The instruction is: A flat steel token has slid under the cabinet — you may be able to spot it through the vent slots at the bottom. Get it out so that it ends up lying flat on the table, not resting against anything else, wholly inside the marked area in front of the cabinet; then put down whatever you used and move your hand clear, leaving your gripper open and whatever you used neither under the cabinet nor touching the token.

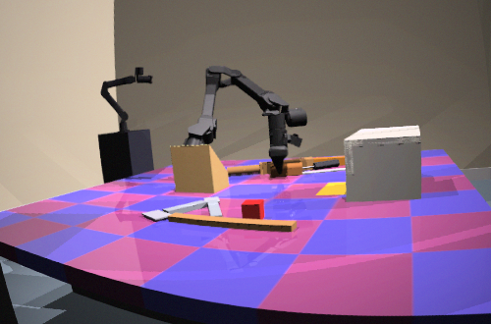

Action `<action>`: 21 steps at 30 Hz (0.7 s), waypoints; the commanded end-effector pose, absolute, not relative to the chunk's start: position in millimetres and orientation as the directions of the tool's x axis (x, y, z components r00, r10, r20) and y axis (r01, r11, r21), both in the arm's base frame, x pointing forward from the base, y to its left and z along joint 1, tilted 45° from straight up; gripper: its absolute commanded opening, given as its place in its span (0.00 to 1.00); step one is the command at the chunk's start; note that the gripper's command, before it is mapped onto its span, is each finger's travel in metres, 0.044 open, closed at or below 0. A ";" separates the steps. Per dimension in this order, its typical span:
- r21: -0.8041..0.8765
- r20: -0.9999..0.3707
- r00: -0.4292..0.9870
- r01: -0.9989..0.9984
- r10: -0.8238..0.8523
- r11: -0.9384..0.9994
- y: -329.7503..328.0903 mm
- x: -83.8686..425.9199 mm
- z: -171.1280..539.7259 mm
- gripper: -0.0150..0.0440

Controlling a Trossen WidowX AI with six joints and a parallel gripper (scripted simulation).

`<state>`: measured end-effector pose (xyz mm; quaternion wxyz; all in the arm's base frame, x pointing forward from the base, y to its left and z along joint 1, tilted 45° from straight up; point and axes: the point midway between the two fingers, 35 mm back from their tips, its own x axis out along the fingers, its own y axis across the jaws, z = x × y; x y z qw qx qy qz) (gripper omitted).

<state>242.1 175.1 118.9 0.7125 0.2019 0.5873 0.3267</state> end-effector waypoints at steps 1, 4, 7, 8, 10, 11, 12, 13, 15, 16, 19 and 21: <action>0.679 -0.704 0.102 -0.195 0.703 0.708 175.0 243.5 120.4 0.25; 0.683 -0.704 0.102 -0.172 0.703 0.710 175.0 243.5 120.5 0.25; 0.688 -0.704 0.102 -0.149 0.703 0.711 175.0 243.5 120.5 0.25; 0.689 -0.704 0.102 -0.141 0.703 0.711 175.0 243.5 120.5 0.25; 0.692 -0.704 0.102 -0.125 0.703 0.711 175.0 243.5 120.5 0.25; 0.693 -0.704 0.102 -0.117 0.703 0.711 175.0 243.5 120.5 0.25; 0.694 -0.704 0.102 -0.110 0.703 0.711 175.0 243.5 120.5 0.25; 0.695 -0.704 0.102 -0.102 0.703 0.711 175.0 243.6 120.5 0.25; 0.698 -0.704 0.102 -0.086 0.703 0.711 175.0 243.6 120.5 0.25; 0.699 -0.704 0.102 -0.078 0.703 0.711 175.0 243.6 120.5 0.25; 0.701 -0.704 0.102 -0.054 0.703 0.711 175.0 243.6 120.5 0.25; 0.703 -0.704 0.102 -0.038 0.703 0.710 175.0 243.6 120.5 0.25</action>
